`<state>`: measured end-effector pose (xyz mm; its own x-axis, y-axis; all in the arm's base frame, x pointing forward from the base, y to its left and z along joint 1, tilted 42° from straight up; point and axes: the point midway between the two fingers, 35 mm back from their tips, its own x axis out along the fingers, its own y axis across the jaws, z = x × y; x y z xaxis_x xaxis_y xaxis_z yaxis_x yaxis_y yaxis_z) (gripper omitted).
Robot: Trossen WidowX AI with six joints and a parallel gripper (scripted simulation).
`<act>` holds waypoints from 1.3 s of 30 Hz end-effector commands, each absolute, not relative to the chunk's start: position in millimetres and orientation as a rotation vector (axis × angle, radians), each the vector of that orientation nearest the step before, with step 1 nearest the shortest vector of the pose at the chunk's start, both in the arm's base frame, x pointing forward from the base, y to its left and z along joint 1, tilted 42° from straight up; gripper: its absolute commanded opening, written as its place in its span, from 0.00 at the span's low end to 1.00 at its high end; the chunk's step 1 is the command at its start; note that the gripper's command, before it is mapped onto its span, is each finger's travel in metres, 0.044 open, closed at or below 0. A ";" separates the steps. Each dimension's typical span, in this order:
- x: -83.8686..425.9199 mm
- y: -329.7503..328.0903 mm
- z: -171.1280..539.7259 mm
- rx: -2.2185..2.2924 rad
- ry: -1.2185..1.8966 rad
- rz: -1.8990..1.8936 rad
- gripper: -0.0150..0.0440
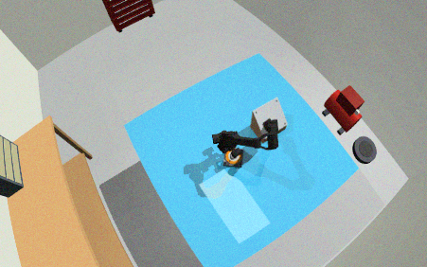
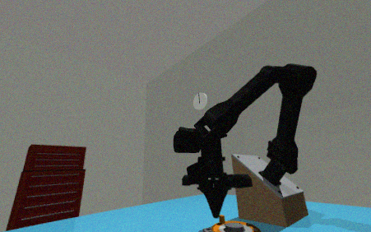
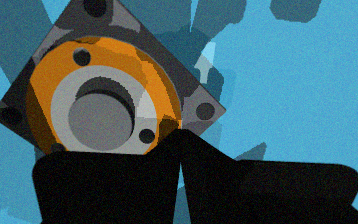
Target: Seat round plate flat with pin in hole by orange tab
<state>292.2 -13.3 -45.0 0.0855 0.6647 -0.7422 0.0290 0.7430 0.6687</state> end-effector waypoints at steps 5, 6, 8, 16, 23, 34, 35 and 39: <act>281.5 -10.6 -46.4 0.616 1.438 0.522 0.25; 280.9 -10.6 -46.4 0.616 1.438 0.522 0.25; 280.0 -10.6 -46.2 0.616 1.438 0.522 0.25; 276.8 -9.5 -45.4 0.616 1.438 0.522 0.25; 273.9 -8.8 -44.7 0.616 1.439 0.522 0.25; 270.8 -6.7 -44.0 0.616 1.439 0.522 0.25; 271.0 -8.6 -42.3 0.616 1.439 0.522 0.25; 271.3 -22.4 -28.1 0.615 1.439 0.521 0.25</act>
<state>268.6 -10.5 -39.1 0.0604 0.6724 -0.7377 0.0430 0.7366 0.6750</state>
